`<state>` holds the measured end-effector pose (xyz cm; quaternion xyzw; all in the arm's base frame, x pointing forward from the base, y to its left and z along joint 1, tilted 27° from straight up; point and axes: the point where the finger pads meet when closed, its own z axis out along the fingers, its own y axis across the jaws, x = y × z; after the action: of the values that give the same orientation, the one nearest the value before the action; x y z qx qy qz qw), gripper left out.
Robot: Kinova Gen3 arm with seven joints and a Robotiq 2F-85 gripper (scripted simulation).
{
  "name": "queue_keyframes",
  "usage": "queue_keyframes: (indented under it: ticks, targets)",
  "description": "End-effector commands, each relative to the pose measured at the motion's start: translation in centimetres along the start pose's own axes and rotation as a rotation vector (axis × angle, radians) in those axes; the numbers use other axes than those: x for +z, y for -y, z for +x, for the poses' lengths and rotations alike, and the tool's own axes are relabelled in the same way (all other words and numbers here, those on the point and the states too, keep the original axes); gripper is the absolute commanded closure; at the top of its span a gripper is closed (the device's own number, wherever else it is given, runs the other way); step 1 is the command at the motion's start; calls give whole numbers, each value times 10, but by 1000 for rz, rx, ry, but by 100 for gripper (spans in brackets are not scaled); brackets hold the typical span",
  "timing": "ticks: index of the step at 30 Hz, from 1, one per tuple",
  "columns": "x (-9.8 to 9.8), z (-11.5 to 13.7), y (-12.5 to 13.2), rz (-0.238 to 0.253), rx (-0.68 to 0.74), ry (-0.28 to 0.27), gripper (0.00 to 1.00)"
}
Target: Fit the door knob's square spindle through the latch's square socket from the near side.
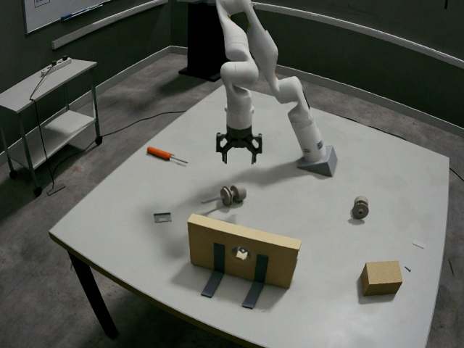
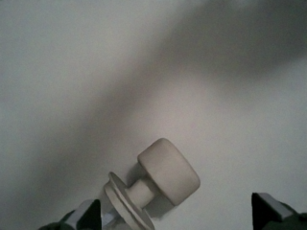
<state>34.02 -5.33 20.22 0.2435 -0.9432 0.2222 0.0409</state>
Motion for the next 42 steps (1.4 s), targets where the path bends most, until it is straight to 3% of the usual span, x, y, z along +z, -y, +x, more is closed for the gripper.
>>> queue_keyframes:
  ticks: [1,10,34,42]
  targets:
    - [0,0,0,0,-3,0,10]
    - [0,0,0,0,-44,-6,10]
    - [3,-1,-1,-12,-397,-53,10]
    - [8,-3,-1,-14,-429,-57,10]
